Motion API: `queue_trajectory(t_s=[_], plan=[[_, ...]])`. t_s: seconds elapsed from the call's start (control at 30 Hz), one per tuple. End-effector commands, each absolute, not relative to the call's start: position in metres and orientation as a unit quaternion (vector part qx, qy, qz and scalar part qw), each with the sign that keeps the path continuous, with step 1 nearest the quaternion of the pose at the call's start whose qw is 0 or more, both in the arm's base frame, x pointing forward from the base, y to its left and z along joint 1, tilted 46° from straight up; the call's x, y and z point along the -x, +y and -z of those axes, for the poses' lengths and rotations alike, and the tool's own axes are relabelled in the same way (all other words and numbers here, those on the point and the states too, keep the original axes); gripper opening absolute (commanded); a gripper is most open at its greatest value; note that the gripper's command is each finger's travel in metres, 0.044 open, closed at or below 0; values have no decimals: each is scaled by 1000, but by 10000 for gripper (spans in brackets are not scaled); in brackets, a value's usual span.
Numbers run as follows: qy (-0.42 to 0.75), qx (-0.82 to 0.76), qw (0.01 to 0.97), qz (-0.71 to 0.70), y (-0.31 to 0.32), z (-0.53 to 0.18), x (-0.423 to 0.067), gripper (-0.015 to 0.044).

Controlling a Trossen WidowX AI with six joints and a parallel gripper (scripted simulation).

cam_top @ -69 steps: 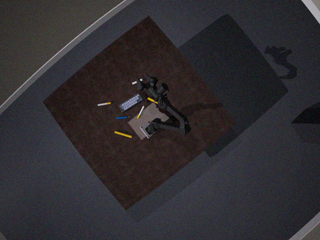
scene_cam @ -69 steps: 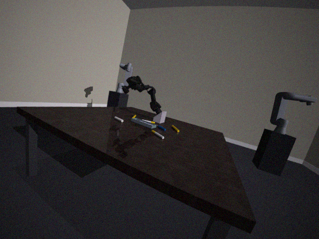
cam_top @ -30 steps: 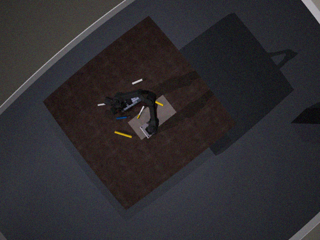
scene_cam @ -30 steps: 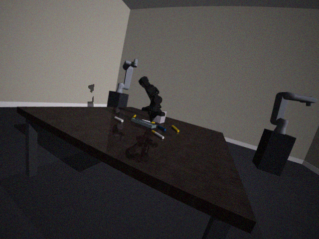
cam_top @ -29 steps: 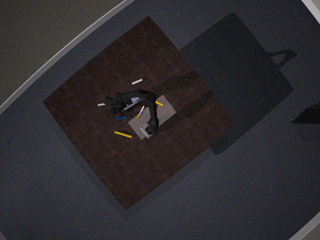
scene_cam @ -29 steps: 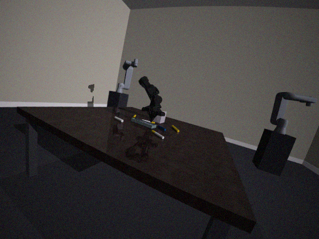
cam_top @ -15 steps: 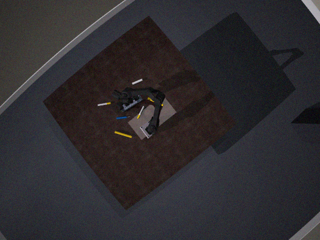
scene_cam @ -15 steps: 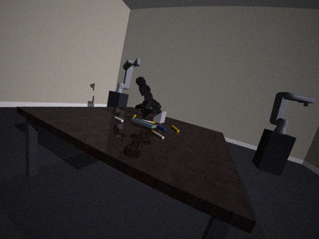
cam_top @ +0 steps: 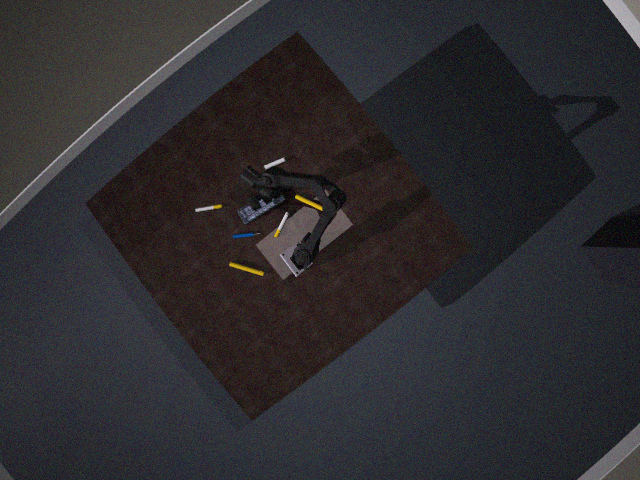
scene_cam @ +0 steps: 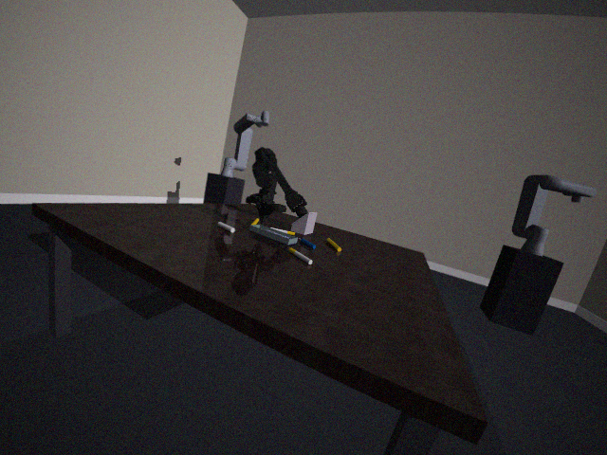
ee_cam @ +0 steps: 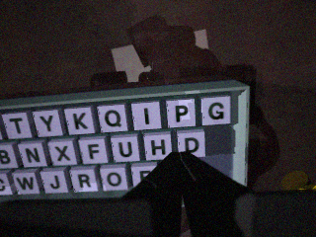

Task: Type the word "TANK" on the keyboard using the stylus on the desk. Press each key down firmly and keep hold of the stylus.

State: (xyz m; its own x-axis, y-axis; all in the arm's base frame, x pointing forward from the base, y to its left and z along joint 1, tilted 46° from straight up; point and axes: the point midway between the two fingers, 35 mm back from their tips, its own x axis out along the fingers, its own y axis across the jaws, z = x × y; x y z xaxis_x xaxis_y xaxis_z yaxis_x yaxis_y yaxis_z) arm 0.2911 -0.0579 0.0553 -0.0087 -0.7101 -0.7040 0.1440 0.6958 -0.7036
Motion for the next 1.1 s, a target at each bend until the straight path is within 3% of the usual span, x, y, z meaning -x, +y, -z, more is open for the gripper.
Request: queue_trajectory(t_s=[0.0, 0.37, 0.67, 0.87, 1.07], plan=[[639, 232, 663, 315, -59, -56, -288, 0], [639, 232, 662, 315, -37, -33, -260, 0], [639, 231, 662, 315, -36, -32, -260, 0], [640, 230, 663, 313, 12, 16, -269, 0], [639, 230, 663, 314, 18, 22, -269, 0]])
